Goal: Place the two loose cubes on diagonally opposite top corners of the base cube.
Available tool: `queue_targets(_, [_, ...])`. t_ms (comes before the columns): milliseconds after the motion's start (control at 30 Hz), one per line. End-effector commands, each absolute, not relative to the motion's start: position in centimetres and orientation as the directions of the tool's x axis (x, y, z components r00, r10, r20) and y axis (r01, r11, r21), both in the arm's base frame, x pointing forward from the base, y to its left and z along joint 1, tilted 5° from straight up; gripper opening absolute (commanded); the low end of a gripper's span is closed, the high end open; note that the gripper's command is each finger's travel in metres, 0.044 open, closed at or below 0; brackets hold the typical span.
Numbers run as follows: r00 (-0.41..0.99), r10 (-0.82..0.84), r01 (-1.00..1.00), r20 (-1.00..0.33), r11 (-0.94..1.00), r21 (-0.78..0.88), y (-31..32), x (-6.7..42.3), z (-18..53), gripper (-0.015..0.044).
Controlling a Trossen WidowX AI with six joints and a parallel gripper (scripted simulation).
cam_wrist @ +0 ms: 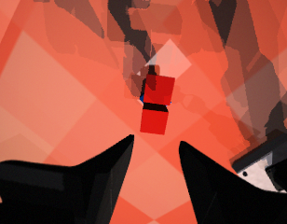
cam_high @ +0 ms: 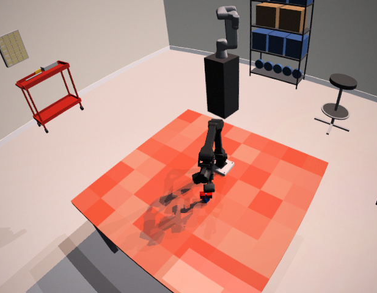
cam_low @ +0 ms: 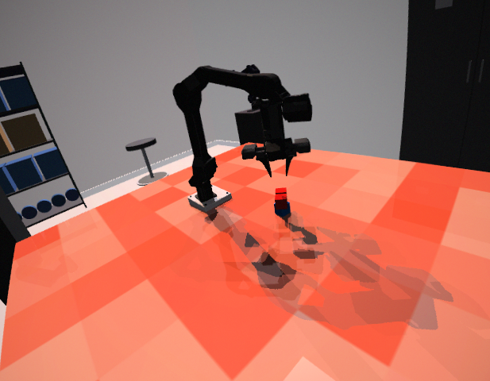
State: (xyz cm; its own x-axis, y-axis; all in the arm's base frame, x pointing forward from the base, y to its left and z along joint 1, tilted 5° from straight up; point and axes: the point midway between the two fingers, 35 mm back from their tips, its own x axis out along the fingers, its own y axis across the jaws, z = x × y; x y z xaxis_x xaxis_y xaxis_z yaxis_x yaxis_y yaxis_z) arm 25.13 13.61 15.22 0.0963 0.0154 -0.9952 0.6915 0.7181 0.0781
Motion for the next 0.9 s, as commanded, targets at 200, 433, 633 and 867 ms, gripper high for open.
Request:
queue_targets(200, [0.098, 0.016, 0.692, -0.995, 0.718, 0.08, 13.6, 25.0, 16.1, 0.0336])
queue_targets(433, [0.092, 0.014, 0.691, -0.996, 0.719, 0.074, 13.8, 24.9, 16.2, 0.04])
queue_targets(633, [0.088, 0.02, 0.691, -0.996, 0.718, 0.076, 20.2, 22.0, 16.2, 0.04])
queue_targets(867, [0.087, 0.022, 0.691, -0.996, 0.718, 0.077, 23.0, 20.2, 16.2, 0.04])
